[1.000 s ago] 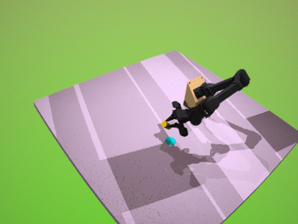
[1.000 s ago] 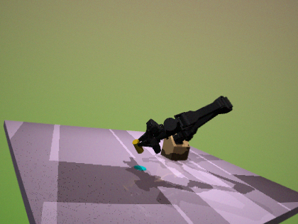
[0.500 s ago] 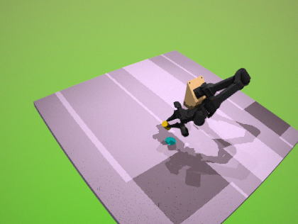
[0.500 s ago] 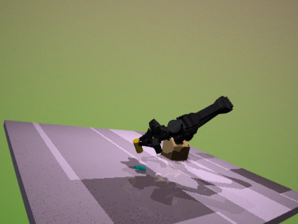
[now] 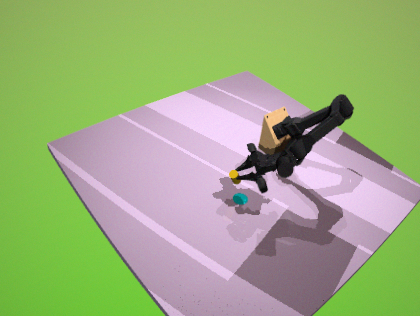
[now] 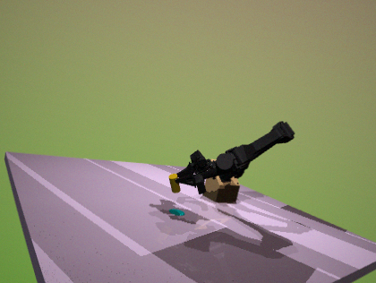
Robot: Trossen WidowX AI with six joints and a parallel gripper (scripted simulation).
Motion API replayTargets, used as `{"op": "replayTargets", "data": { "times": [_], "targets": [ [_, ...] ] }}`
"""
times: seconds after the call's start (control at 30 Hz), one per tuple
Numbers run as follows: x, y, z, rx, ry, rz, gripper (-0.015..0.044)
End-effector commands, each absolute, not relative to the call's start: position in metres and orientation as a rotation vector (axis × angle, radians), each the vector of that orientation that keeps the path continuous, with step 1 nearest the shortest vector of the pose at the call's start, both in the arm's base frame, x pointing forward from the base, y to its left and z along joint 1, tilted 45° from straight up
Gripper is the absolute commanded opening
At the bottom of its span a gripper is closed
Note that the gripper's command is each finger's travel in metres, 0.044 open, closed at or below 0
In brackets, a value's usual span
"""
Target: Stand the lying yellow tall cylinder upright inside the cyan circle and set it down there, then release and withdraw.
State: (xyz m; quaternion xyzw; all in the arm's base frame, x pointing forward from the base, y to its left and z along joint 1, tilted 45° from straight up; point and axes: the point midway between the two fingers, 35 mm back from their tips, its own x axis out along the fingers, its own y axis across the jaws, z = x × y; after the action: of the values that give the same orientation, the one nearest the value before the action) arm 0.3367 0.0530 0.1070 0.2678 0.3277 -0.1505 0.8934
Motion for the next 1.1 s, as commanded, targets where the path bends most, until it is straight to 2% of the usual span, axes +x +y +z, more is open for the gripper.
{"op": "replayTargets", "data": {
  "times": [0.0,1.07],
  "targets": [
    [0.335,0.053,0.111,0.568,0.645,-0.317,0.0105],
    [0.324,0.052,0.126,0.669,0.414,-0.353,0.0105]
  ]
}}
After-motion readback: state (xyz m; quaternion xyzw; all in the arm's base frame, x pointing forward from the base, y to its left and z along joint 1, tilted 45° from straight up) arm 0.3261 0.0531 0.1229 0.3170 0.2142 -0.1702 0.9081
